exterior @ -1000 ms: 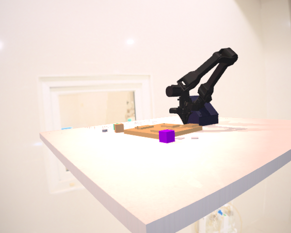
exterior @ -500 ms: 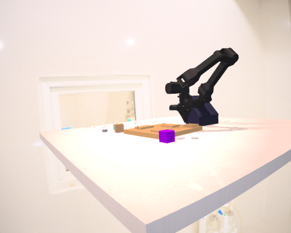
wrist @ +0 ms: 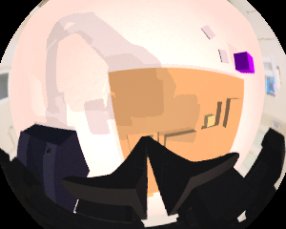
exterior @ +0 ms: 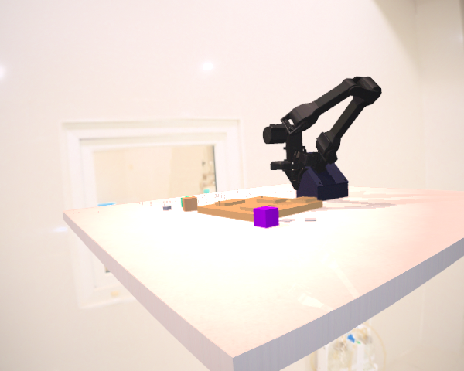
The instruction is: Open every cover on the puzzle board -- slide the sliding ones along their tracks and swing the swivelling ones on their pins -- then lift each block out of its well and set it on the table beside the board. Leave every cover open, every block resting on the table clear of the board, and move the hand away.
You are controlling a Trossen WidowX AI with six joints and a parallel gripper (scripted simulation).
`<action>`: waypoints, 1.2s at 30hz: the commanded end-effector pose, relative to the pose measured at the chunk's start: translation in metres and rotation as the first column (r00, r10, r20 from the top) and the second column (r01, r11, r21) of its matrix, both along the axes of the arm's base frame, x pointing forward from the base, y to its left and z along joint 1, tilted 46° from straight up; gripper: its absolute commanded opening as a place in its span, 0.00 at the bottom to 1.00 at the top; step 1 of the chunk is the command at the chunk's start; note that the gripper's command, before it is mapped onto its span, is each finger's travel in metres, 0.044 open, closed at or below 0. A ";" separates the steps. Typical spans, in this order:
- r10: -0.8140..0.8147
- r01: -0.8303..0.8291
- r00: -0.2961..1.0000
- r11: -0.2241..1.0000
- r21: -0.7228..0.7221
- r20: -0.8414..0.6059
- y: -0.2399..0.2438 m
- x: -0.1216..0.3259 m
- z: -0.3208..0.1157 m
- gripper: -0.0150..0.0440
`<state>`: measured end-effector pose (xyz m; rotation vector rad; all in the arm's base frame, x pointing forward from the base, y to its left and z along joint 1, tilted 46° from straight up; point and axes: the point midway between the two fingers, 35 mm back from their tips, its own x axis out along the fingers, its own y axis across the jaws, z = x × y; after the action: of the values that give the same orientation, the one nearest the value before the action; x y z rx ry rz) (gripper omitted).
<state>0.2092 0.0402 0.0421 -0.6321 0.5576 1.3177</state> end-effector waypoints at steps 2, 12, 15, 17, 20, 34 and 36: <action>0.003 -0.003 1.000 1.000 -0.004 0.006 -0.004 -0.001 0.005 0.25; 0.001 -0.001 1.000 1.000 0.001 0.002 -0.012 0.010 0.010 0.25; 0.001 -0.001 1.000 1.000 0.001 0.004 -0.019 0.025 0.011 0.25; 0.002 -0.002 1.000 1.000 0.000 0.005 -0.024 0.036 0.011 0.25; 0.002 -0.002 1.000 1.000 0.000 0.007 -0.032 0.051 0.010 0.25; 0.004 -0.004 1.000 1.000 -0.001 0.012 -0.052 0.087 0.004 0.25; 0.004 -0.004 1.000 1.000 -0.001 0.012 -0.052 0.087 0.004 0.25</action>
<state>0.2953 -0.0111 0.0465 -0.6365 0.5484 1.3139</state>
